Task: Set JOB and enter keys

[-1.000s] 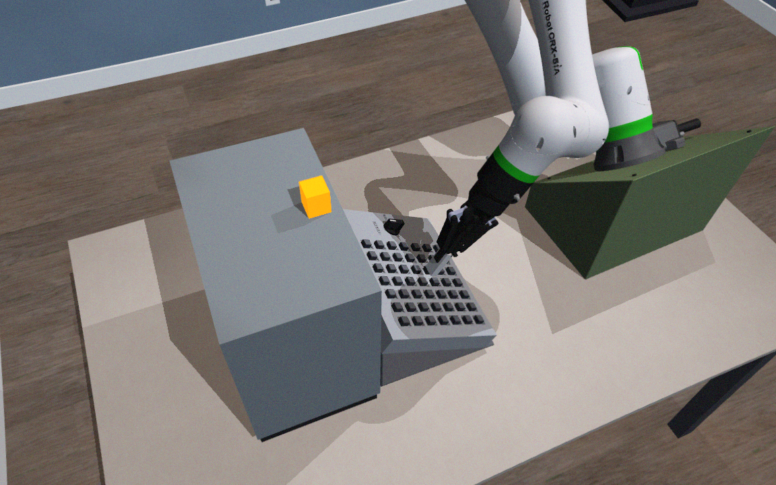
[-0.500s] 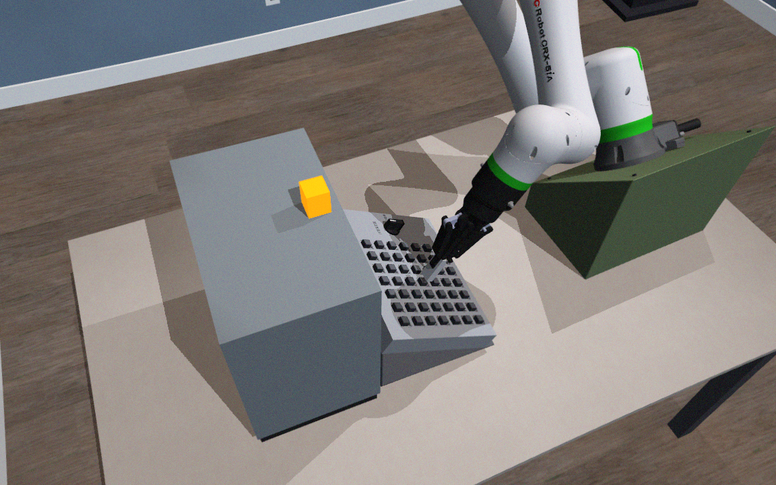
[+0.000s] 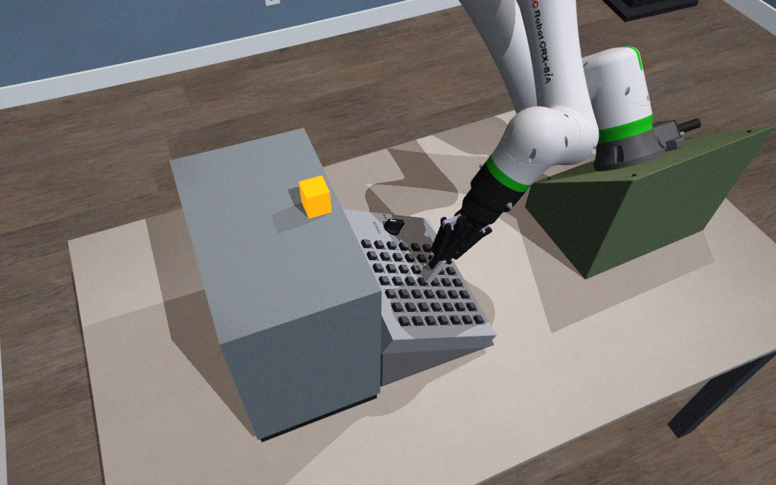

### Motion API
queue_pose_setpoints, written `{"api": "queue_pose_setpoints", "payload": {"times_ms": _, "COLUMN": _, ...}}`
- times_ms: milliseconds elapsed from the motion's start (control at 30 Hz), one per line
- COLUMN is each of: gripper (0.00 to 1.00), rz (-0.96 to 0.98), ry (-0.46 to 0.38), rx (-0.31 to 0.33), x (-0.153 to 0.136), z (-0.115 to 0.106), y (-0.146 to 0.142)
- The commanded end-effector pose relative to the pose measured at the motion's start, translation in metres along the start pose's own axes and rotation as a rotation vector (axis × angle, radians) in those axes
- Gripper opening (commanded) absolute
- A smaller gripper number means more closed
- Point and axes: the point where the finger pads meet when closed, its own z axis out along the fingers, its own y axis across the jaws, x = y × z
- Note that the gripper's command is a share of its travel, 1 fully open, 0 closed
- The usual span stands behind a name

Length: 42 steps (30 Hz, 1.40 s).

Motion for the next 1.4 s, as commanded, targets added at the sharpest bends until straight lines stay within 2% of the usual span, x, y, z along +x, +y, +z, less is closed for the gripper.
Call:
{"api": "queue_pose_setpoints", "payload": {"times_ms": 0, "gripper": 0.0, "rz": 0.0, "ry": 0.0, "rx": 0.0, "x": 0.0, "z": 0.0, "y": 0.0}}
{"api": "queue_pose_setpoints", "payload": {"times_ms": 1367, "gripper": 0.0, "rz": 0.0, "ry": 0.0, "rx": 0.0, "x": 0.0, "z": 0.012, "y": 0.0}}
